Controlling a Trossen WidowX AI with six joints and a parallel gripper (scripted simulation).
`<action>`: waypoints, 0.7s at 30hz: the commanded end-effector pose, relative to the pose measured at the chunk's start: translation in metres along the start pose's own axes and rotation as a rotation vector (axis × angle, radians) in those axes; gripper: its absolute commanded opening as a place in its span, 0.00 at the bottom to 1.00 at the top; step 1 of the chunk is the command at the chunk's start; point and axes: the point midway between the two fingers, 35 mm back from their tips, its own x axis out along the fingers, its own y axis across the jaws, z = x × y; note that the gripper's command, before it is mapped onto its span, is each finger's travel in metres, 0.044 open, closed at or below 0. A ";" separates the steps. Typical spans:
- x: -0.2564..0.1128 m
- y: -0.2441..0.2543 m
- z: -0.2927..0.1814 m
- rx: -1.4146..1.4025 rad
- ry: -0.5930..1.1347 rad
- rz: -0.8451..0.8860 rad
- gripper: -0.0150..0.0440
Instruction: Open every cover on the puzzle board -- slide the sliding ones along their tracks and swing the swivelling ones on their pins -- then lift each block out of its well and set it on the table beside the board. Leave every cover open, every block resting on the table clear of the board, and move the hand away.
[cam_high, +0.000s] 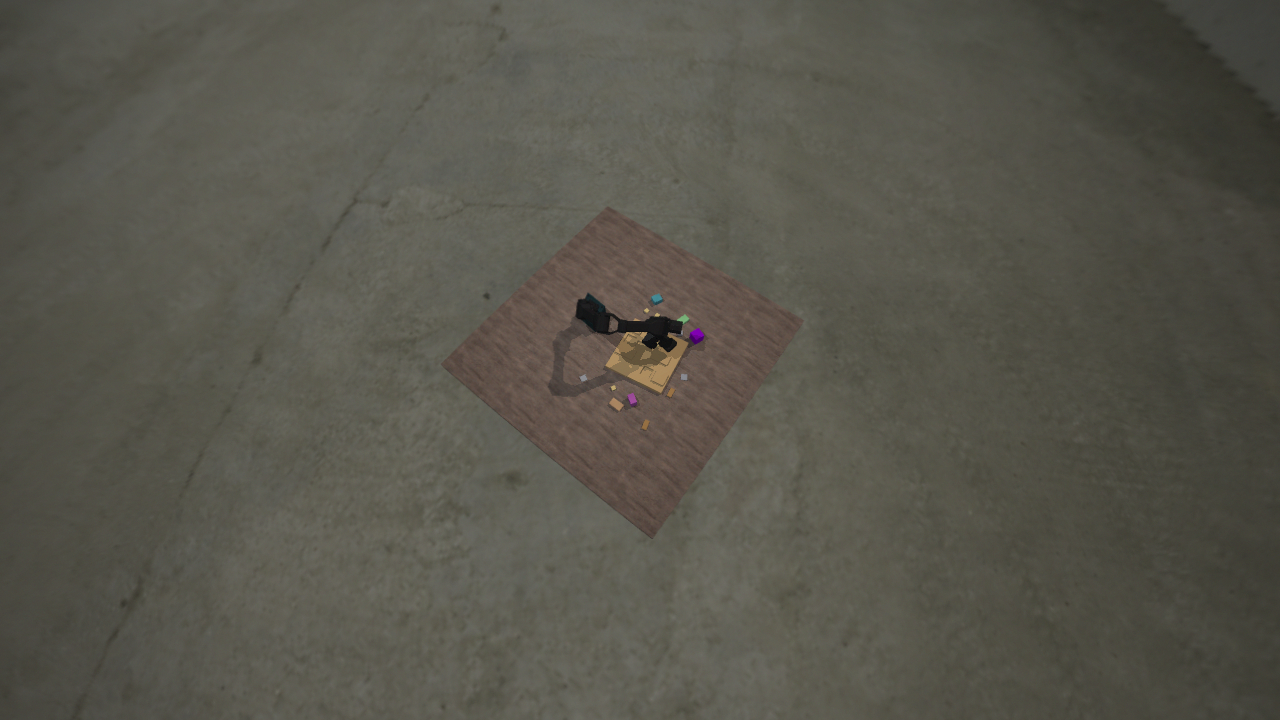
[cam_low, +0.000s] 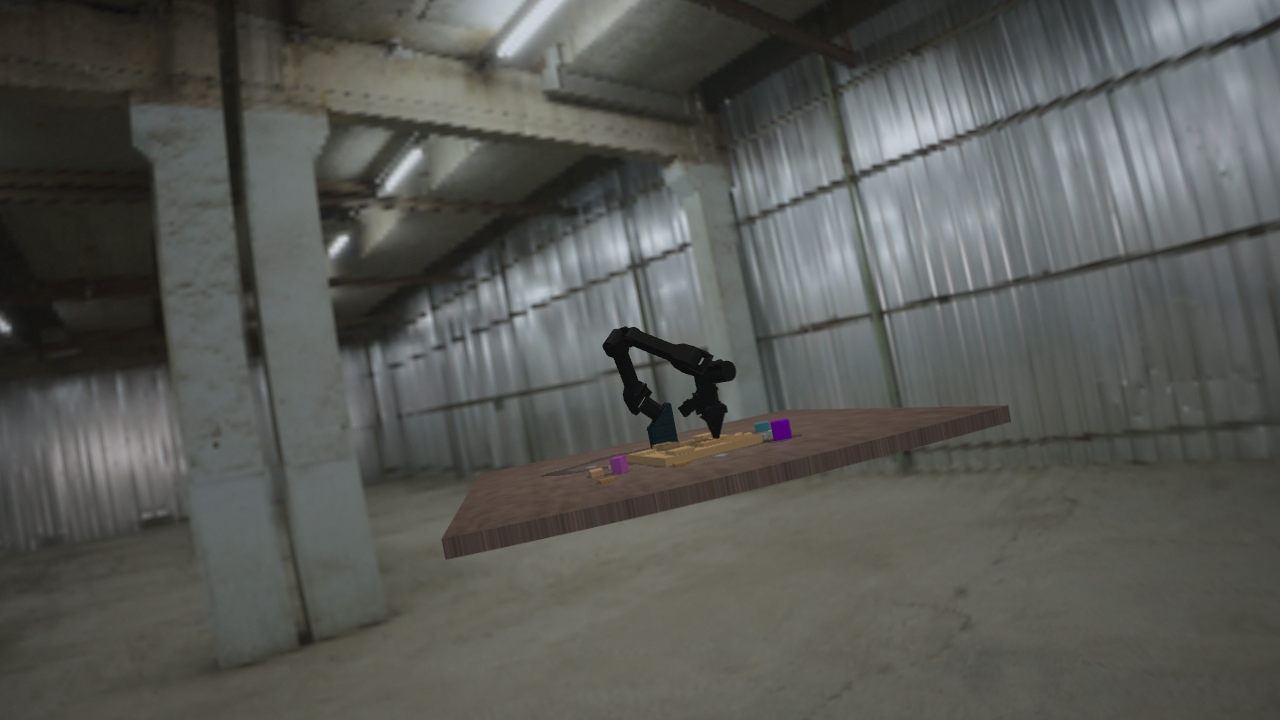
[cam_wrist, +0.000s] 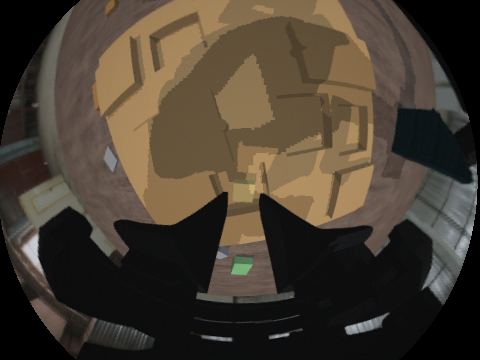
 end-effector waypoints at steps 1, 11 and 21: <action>0.001 0.001 0.000 -0.002 -0.002 0.003 0.50; 0.009 0.001 0.000 -0.002 -0.003 0.004 0.50; 0.010 0.000 0.000 0.002 0.000 0.000 0.44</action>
